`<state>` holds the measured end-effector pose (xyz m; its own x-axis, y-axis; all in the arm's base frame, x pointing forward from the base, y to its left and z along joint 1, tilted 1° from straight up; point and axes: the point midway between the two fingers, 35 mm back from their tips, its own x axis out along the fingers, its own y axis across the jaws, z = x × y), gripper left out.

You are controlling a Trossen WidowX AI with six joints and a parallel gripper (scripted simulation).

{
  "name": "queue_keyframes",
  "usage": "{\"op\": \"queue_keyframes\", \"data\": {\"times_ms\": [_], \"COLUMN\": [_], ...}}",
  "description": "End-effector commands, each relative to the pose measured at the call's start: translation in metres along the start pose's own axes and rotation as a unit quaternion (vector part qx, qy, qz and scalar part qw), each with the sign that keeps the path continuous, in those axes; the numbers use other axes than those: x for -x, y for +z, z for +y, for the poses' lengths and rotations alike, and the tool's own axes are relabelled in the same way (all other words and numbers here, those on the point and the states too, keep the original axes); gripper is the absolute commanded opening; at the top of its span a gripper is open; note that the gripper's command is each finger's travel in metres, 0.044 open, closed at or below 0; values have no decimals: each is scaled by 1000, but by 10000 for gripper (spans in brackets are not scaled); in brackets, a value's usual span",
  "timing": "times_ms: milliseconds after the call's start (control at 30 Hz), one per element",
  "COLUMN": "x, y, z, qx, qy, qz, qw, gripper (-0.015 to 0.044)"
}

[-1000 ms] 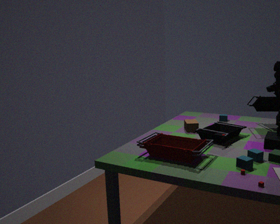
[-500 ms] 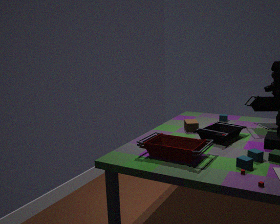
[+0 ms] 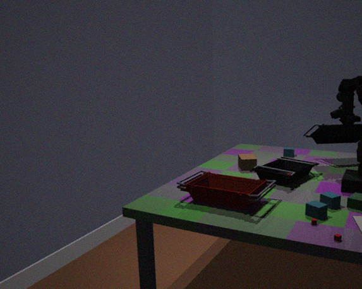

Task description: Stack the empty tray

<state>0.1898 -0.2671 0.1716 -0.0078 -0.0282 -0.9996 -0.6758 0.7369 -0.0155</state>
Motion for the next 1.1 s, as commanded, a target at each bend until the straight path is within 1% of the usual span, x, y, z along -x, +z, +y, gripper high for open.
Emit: {"op": "queue_keyframes", "data": {"times_ms": [0,533,1067], "x": [3,4,4], "y": [15,78,140], "z": [-4,-3,11], "qx": [14,76,138], "qy": [-7,-8,-8], "qz": [-1,-5,-8], "qw": [1000,997,990], "gripper": [0,0,0]}}
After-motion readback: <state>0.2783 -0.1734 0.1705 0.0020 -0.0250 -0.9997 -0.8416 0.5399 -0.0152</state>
